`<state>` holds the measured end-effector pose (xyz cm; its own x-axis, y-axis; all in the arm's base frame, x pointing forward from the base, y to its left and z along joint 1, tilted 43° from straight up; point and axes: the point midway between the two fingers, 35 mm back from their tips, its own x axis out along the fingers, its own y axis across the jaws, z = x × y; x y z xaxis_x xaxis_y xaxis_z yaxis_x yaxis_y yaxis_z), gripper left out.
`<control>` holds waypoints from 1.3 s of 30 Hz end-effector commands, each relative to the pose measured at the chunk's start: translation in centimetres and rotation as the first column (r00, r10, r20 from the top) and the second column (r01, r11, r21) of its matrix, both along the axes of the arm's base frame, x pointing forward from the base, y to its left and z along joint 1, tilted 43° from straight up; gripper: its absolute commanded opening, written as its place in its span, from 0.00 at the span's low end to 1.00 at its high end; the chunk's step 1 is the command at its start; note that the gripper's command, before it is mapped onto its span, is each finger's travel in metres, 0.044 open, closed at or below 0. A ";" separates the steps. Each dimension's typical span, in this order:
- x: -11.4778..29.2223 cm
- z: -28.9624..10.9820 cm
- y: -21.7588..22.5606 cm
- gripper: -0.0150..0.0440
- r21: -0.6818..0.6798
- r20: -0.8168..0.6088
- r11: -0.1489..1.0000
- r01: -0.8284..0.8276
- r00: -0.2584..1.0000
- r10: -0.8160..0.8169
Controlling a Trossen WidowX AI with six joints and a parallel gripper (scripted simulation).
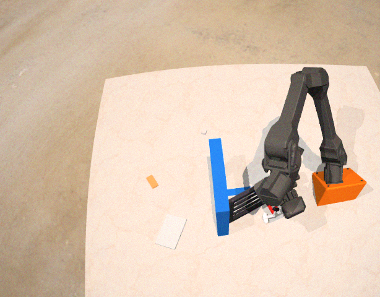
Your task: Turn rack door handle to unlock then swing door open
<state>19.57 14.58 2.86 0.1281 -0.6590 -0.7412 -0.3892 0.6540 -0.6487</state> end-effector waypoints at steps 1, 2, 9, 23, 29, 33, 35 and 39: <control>-0.1 -0.6 0.6 0.30 0.012 0.053 0.998 0.064 0.997 -0.064; -0.1 -0.7 0.7 0.30 0.015 0.063 0.997 0.075 0.995 -0.076; -0.3 -1.9 2.0 0.30 0.040 0.137 0.987 0.158 0.977 -0.162; -0.2 -3.9 4.3 0.30 0.097 0.259 0.950 0.297 0.914 -0.313; -0.2 -3.9 4.3 0.30 0.097 0.259 0.950 0.297 0.914 -0.313; -0.2 -3.9 4.3 0.30 0.097 0.259 0.950 0.297 0.914 -0.313; -0.2 -3.9 4.3 0.30 0.097 0.259 0.950 0.297 0.914 -0.313; -0.2 -3.9 4.3 0.34 0.097 0.259 0.950 0.297 0.914 -0.313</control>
